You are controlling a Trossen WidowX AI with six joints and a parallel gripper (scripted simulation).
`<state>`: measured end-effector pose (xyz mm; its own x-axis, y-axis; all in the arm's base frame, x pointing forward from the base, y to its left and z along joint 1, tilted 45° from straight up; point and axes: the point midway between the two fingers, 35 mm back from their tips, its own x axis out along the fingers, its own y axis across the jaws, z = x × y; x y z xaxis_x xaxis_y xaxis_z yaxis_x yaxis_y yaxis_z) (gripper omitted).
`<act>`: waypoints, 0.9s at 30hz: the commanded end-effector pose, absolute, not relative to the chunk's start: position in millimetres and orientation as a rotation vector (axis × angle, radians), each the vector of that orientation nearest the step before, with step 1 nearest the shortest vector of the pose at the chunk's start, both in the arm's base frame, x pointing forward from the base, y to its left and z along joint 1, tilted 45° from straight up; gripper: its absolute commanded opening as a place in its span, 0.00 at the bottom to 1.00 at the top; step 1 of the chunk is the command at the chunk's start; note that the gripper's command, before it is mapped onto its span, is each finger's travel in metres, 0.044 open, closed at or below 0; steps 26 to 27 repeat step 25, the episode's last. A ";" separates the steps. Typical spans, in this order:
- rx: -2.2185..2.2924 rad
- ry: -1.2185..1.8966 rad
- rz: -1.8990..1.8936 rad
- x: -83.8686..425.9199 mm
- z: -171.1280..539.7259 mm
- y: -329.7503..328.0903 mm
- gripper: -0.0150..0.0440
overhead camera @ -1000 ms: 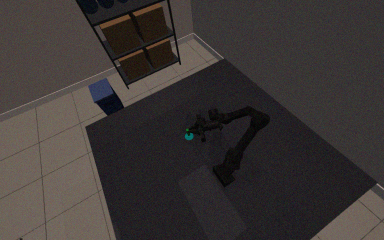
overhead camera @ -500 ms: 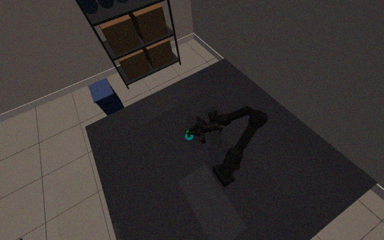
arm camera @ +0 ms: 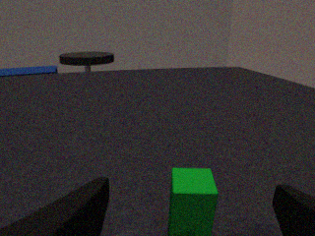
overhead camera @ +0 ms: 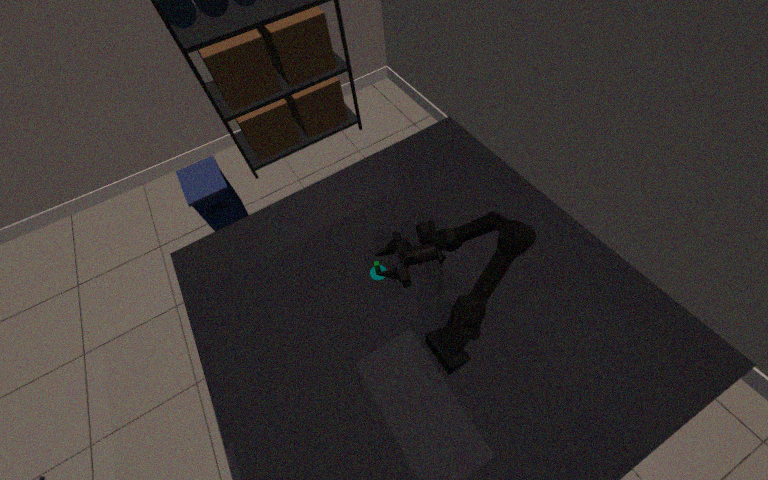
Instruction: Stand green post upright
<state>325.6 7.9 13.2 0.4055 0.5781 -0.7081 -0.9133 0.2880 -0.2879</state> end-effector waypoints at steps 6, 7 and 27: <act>-0.754 0.522 1.064 328.6 42.4 34.7 0.93; -0.754 0.521 1.064 328.4 48.9 40.9 0.93; -0.836 1.280 0.929 331.2 50.2 92.2 0.93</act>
